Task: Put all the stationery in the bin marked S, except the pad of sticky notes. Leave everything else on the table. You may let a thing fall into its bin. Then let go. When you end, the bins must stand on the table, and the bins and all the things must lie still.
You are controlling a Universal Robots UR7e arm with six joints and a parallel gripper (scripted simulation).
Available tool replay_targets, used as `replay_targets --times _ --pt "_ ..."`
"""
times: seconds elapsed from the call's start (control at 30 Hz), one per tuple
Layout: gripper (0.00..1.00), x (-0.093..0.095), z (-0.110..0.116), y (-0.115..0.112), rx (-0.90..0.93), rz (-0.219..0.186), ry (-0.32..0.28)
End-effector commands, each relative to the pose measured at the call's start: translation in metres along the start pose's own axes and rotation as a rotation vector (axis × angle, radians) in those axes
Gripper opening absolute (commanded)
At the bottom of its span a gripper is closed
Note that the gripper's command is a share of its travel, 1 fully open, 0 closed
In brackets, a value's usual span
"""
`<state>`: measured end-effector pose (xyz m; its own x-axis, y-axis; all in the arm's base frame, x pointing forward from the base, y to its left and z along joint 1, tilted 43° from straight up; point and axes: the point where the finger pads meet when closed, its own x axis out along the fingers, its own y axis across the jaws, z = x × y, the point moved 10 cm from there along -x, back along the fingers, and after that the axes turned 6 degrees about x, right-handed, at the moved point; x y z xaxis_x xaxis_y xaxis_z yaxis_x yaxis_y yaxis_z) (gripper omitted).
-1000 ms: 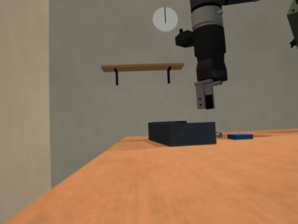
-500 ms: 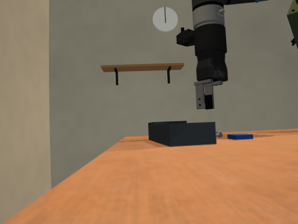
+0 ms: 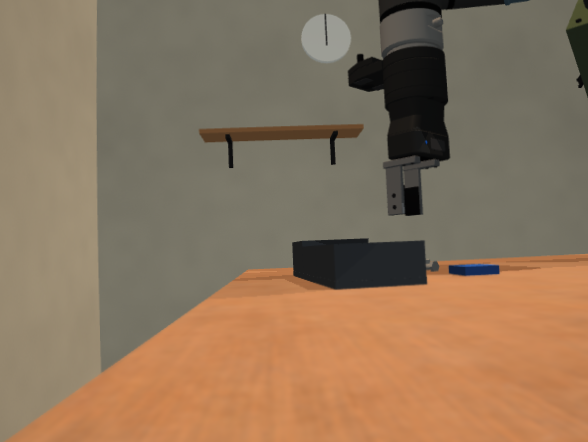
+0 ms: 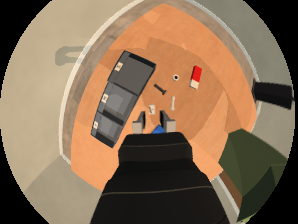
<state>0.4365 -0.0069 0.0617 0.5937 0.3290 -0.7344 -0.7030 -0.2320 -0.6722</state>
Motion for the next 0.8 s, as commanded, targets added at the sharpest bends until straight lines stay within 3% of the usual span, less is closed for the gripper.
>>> replay_targets --times 0.0,0.37,0.77 --pt "0.62 0.0 0.0 0.0 0.0 -0.001 0.001" --pt "0.62 0.0 0.0 0.0 0.0 -0.001 0.001" --pt "0.62 0.04 0.0 0.0 0.0 -0.001 0.001"
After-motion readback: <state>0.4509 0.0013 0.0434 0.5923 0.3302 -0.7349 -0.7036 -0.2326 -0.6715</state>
